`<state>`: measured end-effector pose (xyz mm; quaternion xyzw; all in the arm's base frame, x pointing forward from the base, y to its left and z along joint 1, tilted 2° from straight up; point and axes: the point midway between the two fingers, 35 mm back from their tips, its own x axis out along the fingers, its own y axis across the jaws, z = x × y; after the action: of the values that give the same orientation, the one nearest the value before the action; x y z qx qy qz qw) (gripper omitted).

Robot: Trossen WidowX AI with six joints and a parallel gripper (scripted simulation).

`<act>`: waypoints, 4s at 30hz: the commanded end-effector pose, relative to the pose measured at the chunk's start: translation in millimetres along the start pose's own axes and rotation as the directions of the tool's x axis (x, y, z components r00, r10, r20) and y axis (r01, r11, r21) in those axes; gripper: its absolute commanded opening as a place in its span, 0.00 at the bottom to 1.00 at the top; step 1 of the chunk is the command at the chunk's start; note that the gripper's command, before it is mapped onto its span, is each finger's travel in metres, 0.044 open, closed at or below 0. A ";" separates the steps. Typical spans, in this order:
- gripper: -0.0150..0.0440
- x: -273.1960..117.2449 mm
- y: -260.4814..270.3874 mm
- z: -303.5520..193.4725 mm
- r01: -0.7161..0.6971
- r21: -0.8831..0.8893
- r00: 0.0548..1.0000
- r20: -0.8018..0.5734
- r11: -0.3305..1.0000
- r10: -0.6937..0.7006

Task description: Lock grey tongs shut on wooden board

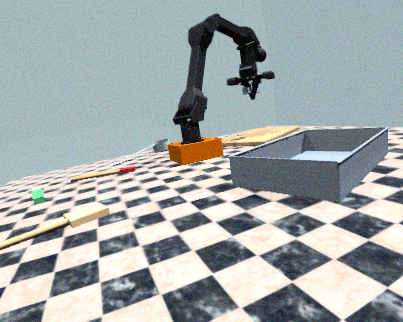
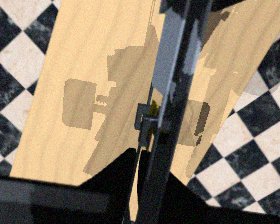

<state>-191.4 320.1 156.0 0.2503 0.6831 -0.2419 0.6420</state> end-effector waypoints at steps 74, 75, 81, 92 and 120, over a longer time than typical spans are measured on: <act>0.00 112.9 1.1 0.0 -0.004 -0.006 1.000 0.001 1.000 0.004; 0.00 112.9 1.1 0.0 -0.004 -0.006 1.000 0.001 1.000 0.004; 0.27 111.6 0.5 0.0 0.000 -0.007 1.000 0.002 1.000 0.000; 0.76 111.6 0.5 0.0 0.000 -0.007 1.000 0.002 1.000 0.000; 1.00 0.2 -34.9 145.7 -0.002 -0.006 1.000 0.012 1.000 0.002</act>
<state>-108.6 205.2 148.9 0.2522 0.6835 -0.2395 0.6418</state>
